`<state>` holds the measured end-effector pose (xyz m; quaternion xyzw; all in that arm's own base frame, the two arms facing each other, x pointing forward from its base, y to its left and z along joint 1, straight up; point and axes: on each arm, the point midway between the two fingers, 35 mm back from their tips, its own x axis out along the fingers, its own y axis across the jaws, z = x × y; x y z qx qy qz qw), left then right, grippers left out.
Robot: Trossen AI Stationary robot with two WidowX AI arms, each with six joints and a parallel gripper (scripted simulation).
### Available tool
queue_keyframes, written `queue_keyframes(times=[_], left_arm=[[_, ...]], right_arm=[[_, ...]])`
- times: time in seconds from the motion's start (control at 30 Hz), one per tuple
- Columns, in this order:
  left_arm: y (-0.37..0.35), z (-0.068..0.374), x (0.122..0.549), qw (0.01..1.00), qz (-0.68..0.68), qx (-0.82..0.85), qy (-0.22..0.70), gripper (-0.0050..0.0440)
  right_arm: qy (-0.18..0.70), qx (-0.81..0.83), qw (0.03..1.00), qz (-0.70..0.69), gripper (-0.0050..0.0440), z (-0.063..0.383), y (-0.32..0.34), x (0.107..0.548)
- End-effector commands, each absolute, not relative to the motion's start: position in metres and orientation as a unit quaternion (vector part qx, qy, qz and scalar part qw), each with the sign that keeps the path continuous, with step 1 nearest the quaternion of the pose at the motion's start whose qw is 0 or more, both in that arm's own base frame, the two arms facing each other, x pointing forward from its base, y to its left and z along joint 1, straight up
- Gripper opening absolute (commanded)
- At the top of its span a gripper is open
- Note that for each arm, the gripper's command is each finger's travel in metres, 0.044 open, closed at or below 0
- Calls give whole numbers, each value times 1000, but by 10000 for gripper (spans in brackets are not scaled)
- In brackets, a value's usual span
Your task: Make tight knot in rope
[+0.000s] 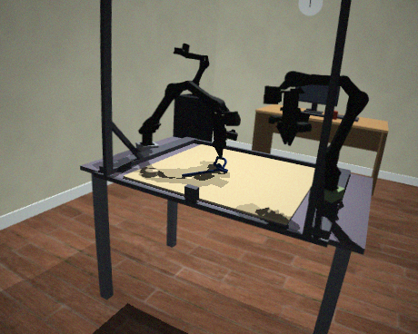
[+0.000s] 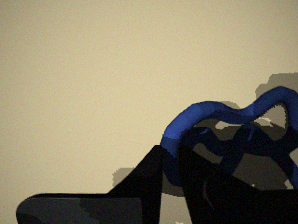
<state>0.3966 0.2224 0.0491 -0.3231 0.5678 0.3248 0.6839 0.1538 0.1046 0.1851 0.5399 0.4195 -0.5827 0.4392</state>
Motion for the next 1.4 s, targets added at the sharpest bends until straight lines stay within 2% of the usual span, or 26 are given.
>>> queue_keyframes(times=[0.0,0.43,0.87,1.03,1.13,1.37], left_arm=[[224,66,399,698,325,-320,552,45],[225,39,399,698,325,-320,552,45],[225,38,399,698,325,-320,552,45],[225,38,399,698,325,-320,552,165],[225,44,399,698,325,-320,552,100],[224,66,399,698,325,-320,552,100]], right_arm=[[417,545,441,-579,100,188,104,154],[417,545,441,-579,100,188,104,154],[417,545,441,-579,100,188,104,154],[417,545,441,-579,100,188,104,154],[417,545,441,-579,100,188,104,154],[417,545,441,-579,100,188,104,154]])
